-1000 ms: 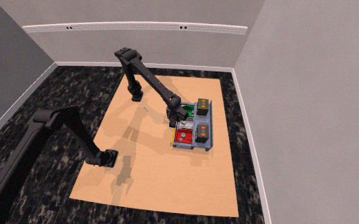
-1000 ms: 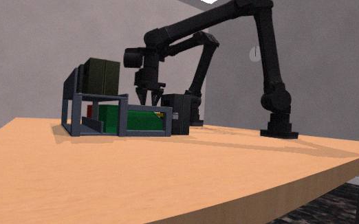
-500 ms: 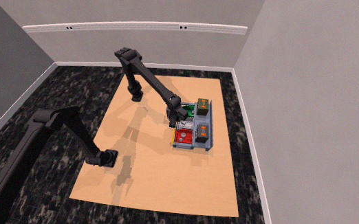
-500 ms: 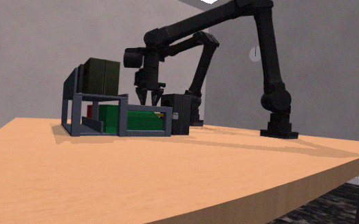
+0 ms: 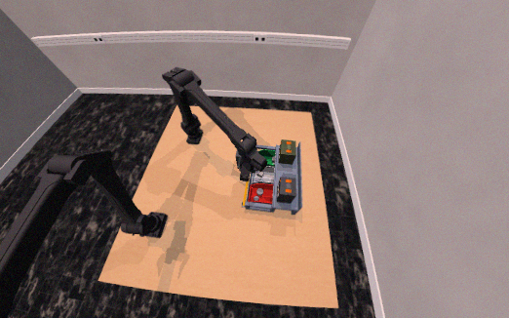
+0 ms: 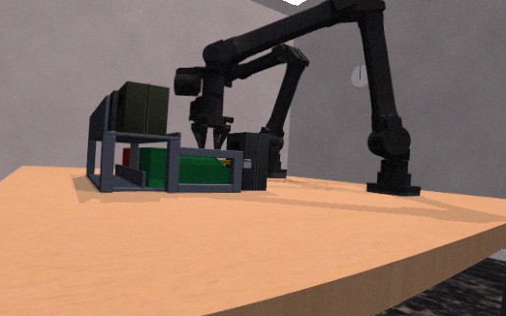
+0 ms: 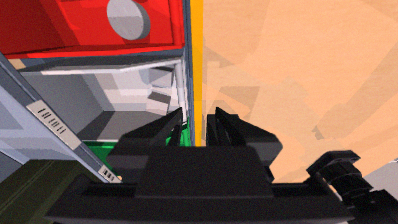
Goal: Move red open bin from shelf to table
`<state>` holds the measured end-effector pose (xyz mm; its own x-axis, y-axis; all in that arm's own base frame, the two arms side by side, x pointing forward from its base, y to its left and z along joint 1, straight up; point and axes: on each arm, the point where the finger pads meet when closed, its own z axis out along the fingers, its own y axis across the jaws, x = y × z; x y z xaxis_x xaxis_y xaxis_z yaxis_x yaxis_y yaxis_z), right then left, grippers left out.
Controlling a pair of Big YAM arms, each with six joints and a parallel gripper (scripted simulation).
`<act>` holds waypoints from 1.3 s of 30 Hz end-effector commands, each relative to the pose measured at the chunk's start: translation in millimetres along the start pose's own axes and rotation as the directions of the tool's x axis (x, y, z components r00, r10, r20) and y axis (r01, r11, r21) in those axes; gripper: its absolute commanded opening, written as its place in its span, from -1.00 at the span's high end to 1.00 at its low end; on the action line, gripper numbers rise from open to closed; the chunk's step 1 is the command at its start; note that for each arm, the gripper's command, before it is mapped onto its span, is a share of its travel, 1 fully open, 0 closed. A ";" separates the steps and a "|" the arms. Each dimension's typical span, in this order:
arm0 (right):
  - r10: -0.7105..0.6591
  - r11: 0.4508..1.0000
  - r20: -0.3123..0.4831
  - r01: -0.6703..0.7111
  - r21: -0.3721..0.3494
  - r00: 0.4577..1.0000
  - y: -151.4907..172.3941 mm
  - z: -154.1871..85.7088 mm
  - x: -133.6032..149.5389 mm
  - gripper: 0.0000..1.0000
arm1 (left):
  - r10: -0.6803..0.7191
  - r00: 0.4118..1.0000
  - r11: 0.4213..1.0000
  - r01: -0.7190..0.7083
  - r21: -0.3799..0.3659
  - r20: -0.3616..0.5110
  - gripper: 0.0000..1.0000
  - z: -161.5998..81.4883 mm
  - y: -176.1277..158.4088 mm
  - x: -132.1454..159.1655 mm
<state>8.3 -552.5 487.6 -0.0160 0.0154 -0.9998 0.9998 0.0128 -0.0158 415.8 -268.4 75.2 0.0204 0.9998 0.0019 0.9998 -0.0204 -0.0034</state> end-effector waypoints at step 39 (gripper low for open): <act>0.016 1.000 0.016 -0.016 0.007 1.000 -5.7 -7.9 -12.7 -1.00 | -0.003 1.000 0.999 0.004 -0.048 0.028 0.15 -22.8 22.8 -18.4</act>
<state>8.3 -552.5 487.6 -0.0160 0.0154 -0.9998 0.9998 0.0128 -0.0158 417.9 -269.8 76.3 0.0204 0.9998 0.0002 0.9998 -0.0204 -0.0005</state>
